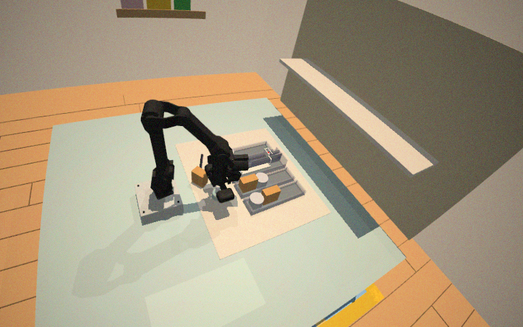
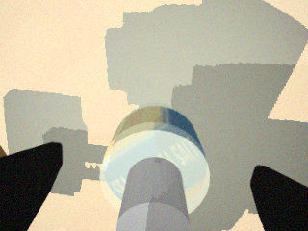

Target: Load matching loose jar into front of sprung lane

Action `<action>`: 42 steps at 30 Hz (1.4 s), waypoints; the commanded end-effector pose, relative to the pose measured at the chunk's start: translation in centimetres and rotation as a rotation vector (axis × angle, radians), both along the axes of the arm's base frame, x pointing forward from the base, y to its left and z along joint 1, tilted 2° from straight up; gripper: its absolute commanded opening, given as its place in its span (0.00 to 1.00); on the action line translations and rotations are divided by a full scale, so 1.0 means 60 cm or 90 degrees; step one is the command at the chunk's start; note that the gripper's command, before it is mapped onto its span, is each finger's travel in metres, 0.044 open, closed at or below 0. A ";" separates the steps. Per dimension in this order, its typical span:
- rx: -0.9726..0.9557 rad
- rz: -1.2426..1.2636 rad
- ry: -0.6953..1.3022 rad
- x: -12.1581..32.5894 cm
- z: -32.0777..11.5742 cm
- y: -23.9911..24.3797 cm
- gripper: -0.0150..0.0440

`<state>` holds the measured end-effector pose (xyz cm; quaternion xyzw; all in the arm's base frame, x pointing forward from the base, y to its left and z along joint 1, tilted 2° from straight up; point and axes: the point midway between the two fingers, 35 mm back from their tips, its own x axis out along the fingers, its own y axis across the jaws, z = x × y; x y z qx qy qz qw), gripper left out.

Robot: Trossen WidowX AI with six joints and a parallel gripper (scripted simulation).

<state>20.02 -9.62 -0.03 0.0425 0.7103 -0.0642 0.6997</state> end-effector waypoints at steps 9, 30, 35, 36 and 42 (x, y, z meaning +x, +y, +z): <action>0.005 0.004 0.002 -0.002 -0.006 0.002 0.53; 0.006 0.004 0.002 0.013 0.133 0.007 0.25; 0.006 0.004 0.002 0.009 0.168 0.012 0.25; 0.006 0.004 0.002 0.009 0.168 0.012 0.25; 0.006 0.006 0.001 0.028 0.159 0.021 0.25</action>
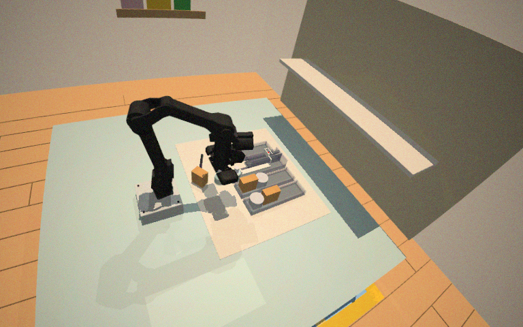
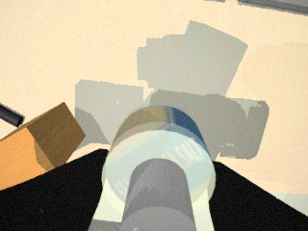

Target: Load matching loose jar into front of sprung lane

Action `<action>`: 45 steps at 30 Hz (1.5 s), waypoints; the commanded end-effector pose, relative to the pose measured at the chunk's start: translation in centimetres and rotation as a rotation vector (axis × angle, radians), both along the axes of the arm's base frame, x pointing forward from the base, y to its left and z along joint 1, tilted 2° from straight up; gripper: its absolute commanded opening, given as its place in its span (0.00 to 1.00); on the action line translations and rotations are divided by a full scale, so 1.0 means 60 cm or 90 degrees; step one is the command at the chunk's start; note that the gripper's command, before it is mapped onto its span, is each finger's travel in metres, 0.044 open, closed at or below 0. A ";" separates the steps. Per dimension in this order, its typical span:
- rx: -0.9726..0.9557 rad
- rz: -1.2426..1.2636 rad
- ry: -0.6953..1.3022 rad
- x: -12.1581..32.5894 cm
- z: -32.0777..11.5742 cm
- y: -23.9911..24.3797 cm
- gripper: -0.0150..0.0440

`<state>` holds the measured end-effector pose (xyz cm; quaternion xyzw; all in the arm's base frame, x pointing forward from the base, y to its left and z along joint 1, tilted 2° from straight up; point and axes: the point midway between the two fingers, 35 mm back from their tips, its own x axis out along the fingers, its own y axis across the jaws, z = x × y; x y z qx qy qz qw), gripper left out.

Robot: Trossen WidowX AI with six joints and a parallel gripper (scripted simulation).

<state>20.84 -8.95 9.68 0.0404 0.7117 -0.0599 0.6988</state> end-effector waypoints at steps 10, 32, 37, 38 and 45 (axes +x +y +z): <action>0.007 0.007 -0.002 0.086 -0.049 0.062 0.25; 0.008 0.018 -0.004 0.125 -0.123 0.107 0.25; 0.008 0.018 -0.004 0.126 -0.123 0.107 0.25; 0.008 0.018 -0.004 0.127 -0.123 0.107 0.25; 0.008 0.018 -0.004 0.132 -0.123 0.106 0.25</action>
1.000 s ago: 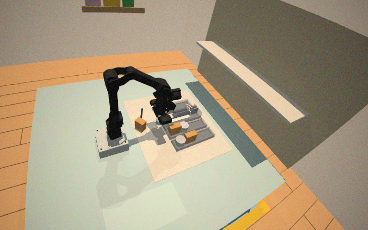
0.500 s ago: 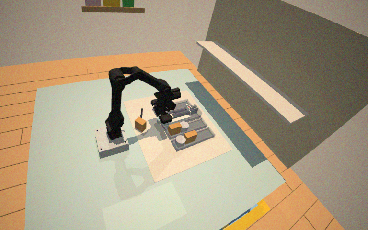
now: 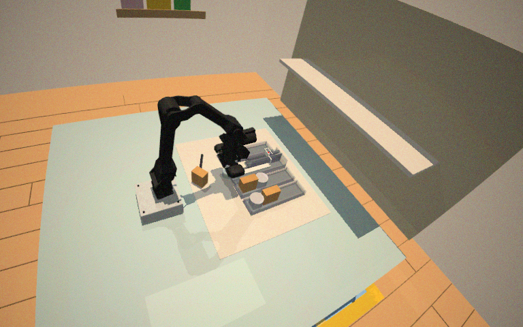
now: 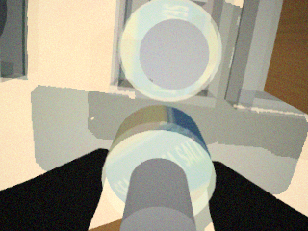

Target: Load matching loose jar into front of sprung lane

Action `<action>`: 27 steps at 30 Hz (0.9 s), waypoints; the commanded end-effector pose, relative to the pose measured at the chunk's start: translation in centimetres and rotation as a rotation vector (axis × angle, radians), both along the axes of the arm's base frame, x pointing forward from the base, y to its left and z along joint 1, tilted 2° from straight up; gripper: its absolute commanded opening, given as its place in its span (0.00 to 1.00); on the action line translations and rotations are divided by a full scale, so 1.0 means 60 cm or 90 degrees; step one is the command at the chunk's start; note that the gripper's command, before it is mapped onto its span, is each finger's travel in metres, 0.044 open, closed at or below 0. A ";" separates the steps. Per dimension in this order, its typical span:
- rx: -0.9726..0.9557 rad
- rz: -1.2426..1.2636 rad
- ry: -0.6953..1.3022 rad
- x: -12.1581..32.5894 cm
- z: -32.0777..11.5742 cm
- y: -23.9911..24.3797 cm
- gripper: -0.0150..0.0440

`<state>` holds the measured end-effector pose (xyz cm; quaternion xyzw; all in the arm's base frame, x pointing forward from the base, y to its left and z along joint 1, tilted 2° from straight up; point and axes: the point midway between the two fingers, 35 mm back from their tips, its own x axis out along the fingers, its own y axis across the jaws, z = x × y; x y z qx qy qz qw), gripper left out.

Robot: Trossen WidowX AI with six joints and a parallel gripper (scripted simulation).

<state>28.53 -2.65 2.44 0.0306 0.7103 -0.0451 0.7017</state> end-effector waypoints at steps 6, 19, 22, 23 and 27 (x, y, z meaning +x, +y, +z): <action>0.003 -0.004 0.000 0.008 -0.002 0.001 0.25; 0.003 -0.004 0.000 0.018 -0.002 0.000 0.25; 0.003 -0.004 0.000 0.020 -0.002 0.000 0.25; 0.003 -0.004 0.000 0.021 -0.002 0.000 0.25; 0.003 -0.004 -0.001 0.024 -0.003 -0.001 0.25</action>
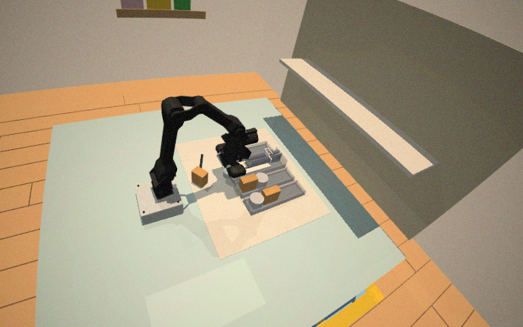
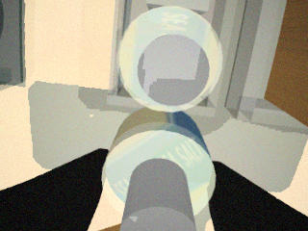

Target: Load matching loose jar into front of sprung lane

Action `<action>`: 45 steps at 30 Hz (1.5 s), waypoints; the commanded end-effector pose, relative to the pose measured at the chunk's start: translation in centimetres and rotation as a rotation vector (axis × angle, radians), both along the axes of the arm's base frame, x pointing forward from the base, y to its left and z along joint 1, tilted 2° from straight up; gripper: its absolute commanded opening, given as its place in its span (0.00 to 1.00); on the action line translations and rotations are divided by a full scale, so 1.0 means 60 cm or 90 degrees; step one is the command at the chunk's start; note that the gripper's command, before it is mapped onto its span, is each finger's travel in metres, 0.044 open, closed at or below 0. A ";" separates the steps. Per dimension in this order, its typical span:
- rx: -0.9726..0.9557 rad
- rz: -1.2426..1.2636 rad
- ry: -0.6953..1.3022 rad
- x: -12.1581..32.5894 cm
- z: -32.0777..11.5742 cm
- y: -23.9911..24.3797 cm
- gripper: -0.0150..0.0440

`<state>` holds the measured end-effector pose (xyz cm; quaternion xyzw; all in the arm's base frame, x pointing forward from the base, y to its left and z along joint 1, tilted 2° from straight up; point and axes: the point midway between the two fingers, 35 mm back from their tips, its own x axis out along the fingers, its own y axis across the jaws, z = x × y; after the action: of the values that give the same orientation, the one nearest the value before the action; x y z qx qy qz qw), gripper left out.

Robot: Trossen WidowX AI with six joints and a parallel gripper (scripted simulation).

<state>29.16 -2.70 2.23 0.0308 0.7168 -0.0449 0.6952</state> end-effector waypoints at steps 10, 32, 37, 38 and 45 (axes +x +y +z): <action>0.002 -0.004 -0.012 0.021 0.001 -0.001 0.25; 0.002 -0.004 -0.013 0.038 0.000 -0.002 0.25; 0.002 -0.004 -0.013 0.042 0.000 -0.002 0.25; 0.002 -0.004 -0.013 0.043 0.000 -0.003 0.25; 0.002 -0.004 -0.013 0.048 0.000 -0.003 0.25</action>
<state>31.13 -2.88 2.15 0.0310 0.7174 -0.0451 0.6946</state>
